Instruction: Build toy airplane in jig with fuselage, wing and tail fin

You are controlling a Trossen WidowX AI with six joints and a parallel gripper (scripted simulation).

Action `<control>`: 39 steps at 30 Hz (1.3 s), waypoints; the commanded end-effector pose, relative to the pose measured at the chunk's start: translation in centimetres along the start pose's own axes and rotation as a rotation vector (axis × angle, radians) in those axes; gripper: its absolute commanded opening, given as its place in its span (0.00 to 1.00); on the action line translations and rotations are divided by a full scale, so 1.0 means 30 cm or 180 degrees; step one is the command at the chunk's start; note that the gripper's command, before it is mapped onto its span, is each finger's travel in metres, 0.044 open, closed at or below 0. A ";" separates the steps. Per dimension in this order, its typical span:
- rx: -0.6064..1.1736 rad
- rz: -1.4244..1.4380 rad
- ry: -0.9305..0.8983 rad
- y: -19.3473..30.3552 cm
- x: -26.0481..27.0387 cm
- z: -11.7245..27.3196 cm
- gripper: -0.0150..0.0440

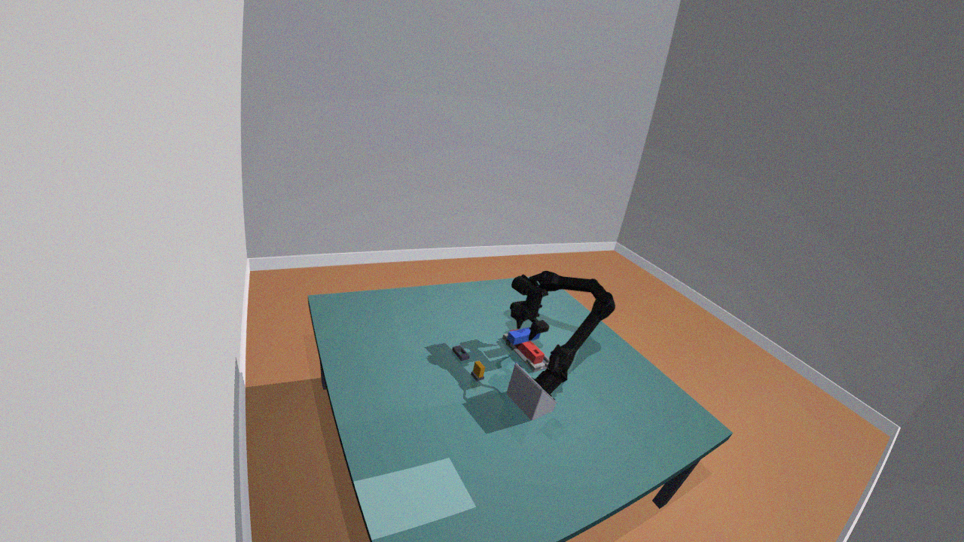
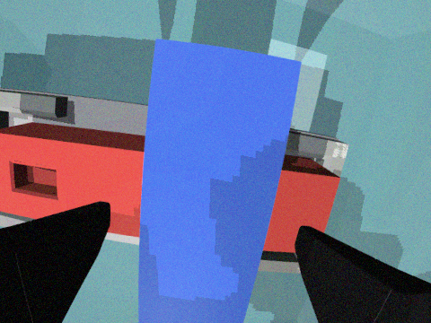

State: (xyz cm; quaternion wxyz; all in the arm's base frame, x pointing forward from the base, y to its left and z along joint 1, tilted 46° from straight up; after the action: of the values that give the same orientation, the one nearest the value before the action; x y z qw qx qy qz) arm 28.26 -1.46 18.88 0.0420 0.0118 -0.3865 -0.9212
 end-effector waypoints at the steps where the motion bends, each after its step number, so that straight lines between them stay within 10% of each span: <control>1: 0.0000 -0.0001 0.0000 0.000 0.000 0.001 1.00; 19: 0.0023 0.0031 0.0008 -0.007 -0.005 0.279 1.00; 33: 0.0018 -0.4177 -0.0004 -0.004 -0.012 0.274 1.00; 39: 0.0018 -0.4390 -0.0005 -0.004 -0.013 0.274 1.00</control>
State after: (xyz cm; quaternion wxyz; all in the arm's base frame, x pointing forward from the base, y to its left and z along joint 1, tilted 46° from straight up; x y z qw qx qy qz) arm 28.12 4.55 24.58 -0.4622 0.2236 -0.3211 -0.7958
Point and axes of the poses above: the point midway between the two fingers, 35 mm back from their tips, its own z axis back along the fingers, its own x axis across the jaws, y = z × x, the point moved 8 cm from there along z, back along the fingers, and after that the axes turned 6 degrees about z, right-handed, at the moved point
